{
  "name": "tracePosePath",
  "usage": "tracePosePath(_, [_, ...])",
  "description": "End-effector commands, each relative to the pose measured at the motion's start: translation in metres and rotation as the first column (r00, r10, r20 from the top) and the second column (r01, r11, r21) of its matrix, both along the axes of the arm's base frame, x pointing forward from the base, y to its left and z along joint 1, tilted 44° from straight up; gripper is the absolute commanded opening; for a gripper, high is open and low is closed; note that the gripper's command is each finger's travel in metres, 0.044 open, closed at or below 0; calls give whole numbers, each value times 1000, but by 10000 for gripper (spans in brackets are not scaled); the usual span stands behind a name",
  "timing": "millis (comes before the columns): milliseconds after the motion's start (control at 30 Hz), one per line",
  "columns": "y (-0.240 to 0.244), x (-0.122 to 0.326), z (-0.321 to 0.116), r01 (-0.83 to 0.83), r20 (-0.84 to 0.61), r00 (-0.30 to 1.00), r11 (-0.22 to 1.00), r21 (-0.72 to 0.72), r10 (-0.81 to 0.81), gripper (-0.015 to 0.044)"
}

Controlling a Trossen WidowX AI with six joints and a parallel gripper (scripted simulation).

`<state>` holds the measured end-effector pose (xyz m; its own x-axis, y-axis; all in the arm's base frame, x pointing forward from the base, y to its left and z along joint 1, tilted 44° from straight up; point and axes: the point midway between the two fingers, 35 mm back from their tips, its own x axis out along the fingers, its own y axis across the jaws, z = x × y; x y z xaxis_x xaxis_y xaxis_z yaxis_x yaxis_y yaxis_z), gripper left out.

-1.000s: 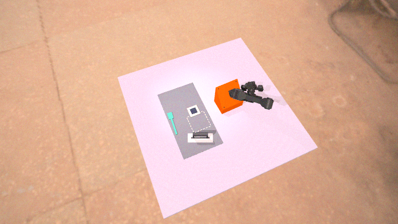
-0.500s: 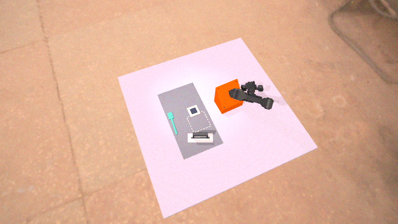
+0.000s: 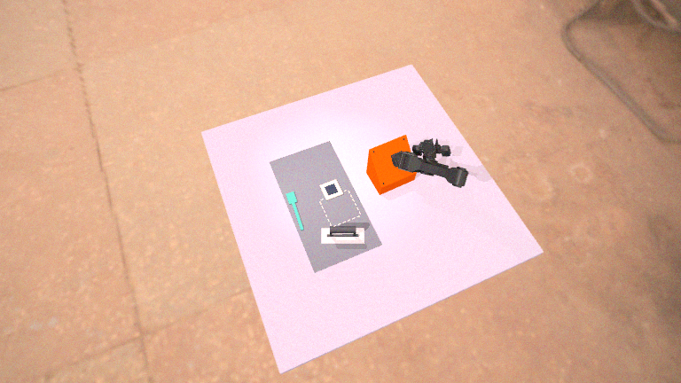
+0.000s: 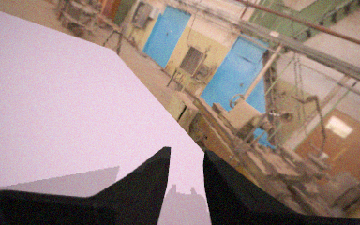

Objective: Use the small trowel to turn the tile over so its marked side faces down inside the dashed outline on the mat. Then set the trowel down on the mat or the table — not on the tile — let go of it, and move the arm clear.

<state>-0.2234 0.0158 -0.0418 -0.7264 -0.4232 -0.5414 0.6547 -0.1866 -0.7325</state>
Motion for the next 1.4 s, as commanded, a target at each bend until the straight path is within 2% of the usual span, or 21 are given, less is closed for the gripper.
tracePosePath(0, [0, 0, 0, 0, 0, 1000, 1000, 0, 0, 100])
tracePosePath(233, [0, 0, 0, 0, 0, 1000, 1000, 0, 0, 100])
tracePosePath(367, [0, 0, 0, 0, 0, 1000, 1000, 0, 0, 0])
tracePosePath(867, [0, 0, 0, 0, 0, 1000, 1000, 0, 0, 0])
tracePosePath(1200, [4, -1, 0, 12, 1, 1000, 1000, 2, -12, 257])
tracePosePath(1367, [15, -4, -2, 42, 3, 999, 999, 5, -42, 270])
